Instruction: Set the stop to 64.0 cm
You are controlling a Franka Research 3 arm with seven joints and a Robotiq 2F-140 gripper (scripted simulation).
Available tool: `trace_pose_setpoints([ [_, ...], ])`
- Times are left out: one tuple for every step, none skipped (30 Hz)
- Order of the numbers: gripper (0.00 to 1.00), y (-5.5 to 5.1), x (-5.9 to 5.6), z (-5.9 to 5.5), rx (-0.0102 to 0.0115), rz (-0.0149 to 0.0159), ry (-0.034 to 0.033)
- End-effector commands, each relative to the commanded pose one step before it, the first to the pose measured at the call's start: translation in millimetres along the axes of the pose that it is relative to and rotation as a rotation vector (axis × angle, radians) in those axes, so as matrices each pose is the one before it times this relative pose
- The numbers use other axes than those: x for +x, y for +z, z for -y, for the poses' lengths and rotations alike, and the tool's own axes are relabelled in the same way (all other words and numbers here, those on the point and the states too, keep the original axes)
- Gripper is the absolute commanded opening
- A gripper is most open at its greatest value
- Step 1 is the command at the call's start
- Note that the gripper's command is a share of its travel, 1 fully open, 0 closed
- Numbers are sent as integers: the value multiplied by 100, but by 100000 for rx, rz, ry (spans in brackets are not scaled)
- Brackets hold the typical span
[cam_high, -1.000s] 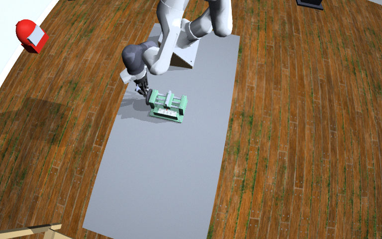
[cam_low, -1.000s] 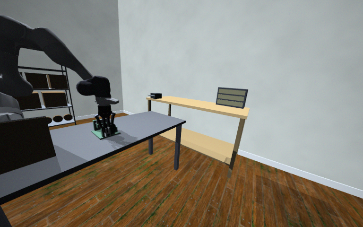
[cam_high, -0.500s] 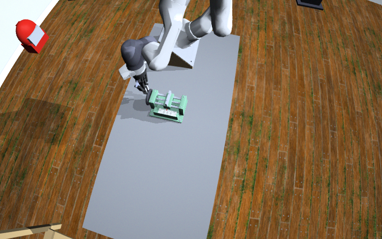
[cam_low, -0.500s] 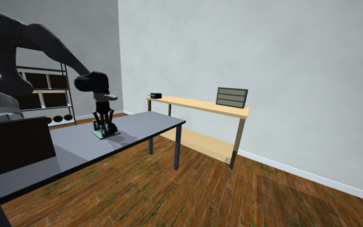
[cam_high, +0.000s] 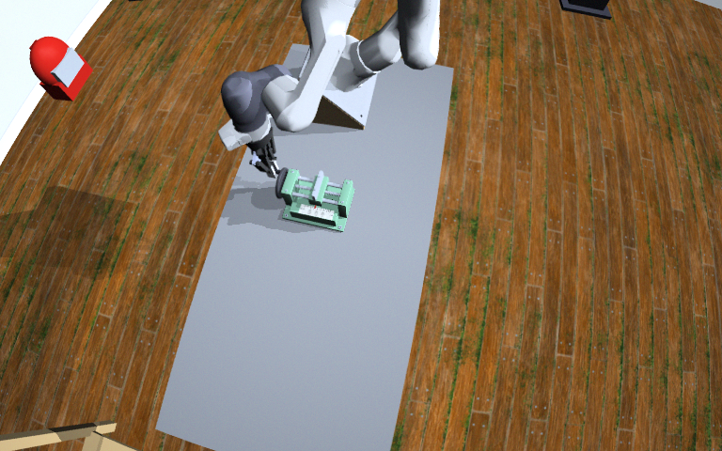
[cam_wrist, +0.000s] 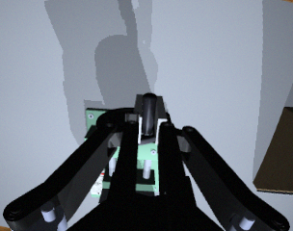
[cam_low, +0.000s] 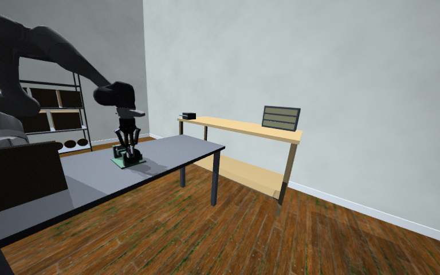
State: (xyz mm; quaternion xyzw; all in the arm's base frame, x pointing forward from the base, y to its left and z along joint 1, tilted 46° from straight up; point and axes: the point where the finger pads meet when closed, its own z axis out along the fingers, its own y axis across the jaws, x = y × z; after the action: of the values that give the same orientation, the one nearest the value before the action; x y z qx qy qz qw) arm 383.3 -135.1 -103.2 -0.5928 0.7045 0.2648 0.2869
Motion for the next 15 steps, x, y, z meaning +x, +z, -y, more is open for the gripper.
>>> trace_pose_setpoints([
  [4, -545, 91, 1287, 1013, -683, 435],
  [4, -44, -1, 190, 0, 1, 0],
  [4, -29, 0, 192, 0, 0, 0],
  [4, -11, 1, 195, 0, -1, 0],
  [4, -10, 0, 195, 0, 0, 0],
  [4, 0, 0, 197, 0, 1, 0],
  [4, 24, 1, 200, 0, -1, 0],
  [4, 0, 0, 0, 0, 0, 0],
  [4, 0, 0, 0, 0, 0, 0],
  [4, 25, 0, 201, 0, 0, 0],
  [4, 35, 0, 202, 0, 1, 0],
  [4, 62, 1, 206, 0, 0, -1],
  [4, 63, 0, 206, 0, 0, 0],
  [4, 79, 0, 205, 0, 0, 0],
  [4, 103, 0, 204, 0, 0, -1],
])
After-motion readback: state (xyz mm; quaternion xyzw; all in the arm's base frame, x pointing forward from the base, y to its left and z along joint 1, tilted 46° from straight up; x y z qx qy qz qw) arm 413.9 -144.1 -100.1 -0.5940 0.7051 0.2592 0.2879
